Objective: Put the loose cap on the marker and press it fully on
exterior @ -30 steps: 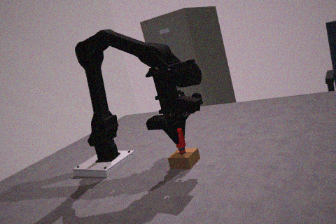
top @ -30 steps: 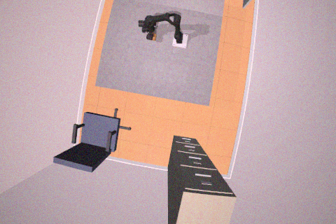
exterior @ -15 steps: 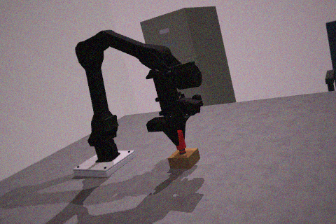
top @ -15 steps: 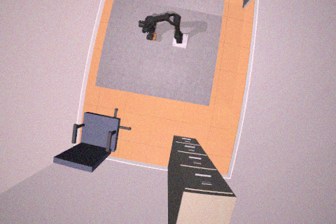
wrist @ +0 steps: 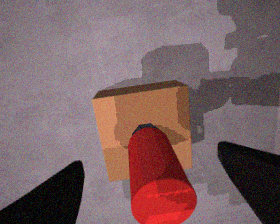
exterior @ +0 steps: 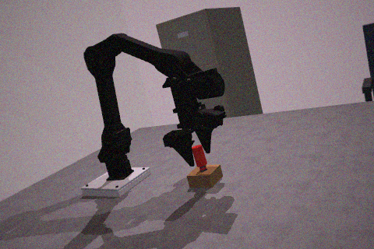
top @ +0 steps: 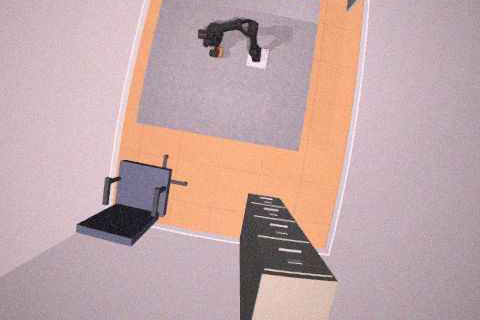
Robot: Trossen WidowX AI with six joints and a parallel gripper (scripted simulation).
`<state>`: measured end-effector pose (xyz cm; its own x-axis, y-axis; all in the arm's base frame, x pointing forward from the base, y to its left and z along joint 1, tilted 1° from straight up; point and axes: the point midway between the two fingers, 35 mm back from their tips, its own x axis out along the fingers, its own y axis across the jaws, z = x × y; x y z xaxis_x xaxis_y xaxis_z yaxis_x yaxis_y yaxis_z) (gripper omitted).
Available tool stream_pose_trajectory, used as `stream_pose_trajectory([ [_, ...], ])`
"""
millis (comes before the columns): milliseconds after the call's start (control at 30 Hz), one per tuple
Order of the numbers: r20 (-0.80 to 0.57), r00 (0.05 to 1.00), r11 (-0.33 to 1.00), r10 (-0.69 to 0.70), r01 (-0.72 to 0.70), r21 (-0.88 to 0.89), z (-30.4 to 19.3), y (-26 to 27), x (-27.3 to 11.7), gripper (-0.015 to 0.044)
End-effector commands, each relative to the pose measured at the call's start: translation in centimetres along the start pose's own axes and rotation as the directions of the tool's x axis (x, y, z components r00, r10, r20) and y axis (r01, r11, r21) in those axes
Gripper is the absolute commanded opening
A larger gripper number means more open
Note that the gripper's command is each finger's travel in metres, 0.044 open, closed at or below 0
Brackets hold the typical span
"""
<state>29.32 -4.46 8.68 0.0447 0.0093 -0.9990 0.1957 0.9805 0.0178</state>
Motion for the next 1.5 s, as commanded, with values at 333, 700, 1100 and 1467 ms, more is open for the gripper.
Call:
stream_pose_trajectory([
  [333,0.000,1.000,1.000,0.000,0.000,0.000,0.0,0.0,-7.5,0.0440],
  [700,0.002,1.000,0.999,-0.003,0.003,-0.035,-0.2,0.0,-6.5,0.0178],
  [1100,0.002,1.000,0.999,-0.003,0.003,-0.035,-0.2,0.0,-6.5,0.0000],
  [1467,0.002,1.000,0.999,-0.003,0.003,-0.035,-0.2,0.0,-6.3,0.0000],
])
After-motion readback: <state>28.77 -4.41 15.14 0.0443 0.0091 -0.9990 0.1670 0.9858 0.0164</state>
